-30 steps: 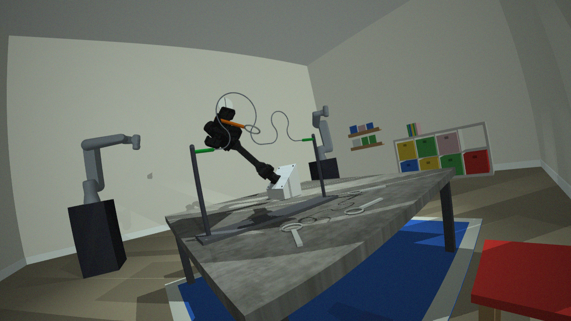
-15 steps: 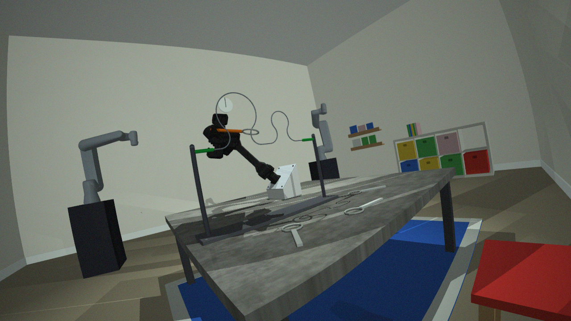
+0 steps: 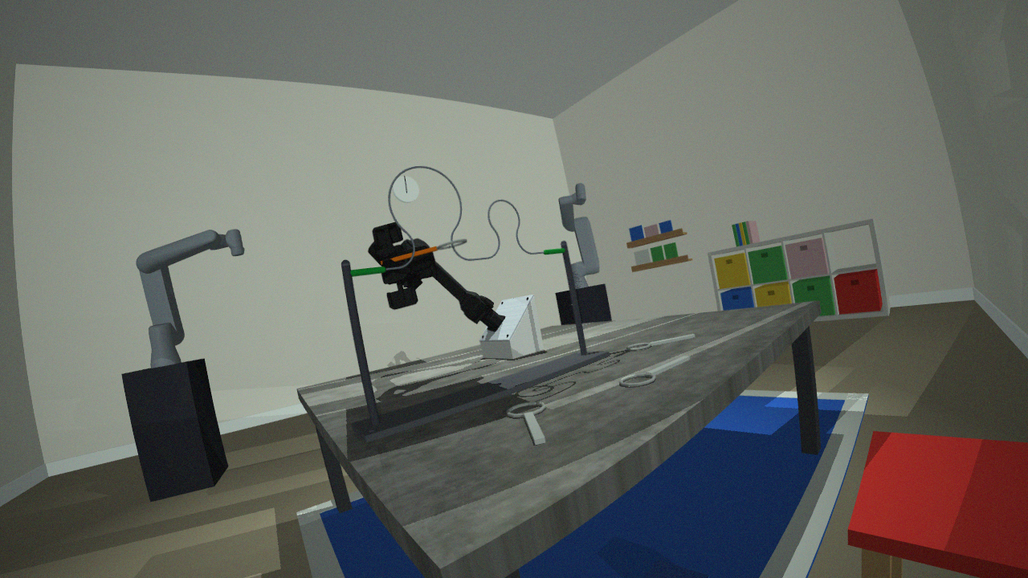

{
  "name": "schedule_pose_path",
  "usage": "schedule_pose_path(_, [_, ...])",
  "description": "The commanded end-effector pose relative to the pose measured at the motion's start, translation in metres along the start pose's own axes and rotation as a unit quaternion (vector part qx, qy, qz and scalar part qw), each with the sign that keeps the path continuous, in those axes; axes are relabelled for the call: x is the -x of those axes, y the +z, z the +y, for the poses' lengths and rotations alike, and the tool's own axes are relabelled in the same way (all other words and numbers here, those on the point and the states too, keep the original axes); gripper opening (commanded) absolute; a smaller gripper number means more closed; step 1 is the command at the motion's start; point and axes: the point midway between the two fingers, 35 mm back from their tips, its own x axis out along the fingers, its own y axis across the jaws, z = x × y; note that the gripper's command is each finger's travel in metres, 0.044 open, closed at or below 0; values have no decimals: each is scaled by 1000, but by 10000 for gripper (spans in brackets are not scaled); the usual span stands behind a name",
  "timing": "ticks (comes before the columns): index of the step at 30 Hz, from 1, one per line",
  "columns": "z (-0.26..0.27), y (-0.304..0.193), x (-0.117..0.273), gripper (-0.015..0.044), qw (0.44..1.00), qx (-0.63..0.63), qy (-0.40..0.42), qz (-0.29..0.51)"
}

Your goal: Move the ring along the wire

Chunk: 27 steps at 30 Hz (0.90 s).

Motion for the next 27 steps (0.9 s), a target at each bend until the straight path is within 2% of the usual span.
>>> schedule_pose_path(1, [15, 2, 2, -150, 999, -40, 24, 5])
schedule_pose_path(14, [63, 13, 15, -150, 978, -178, 106, 23])
schedule_pose_path(27, [104, 37, 34, -150, 931, -312, 184, 40])
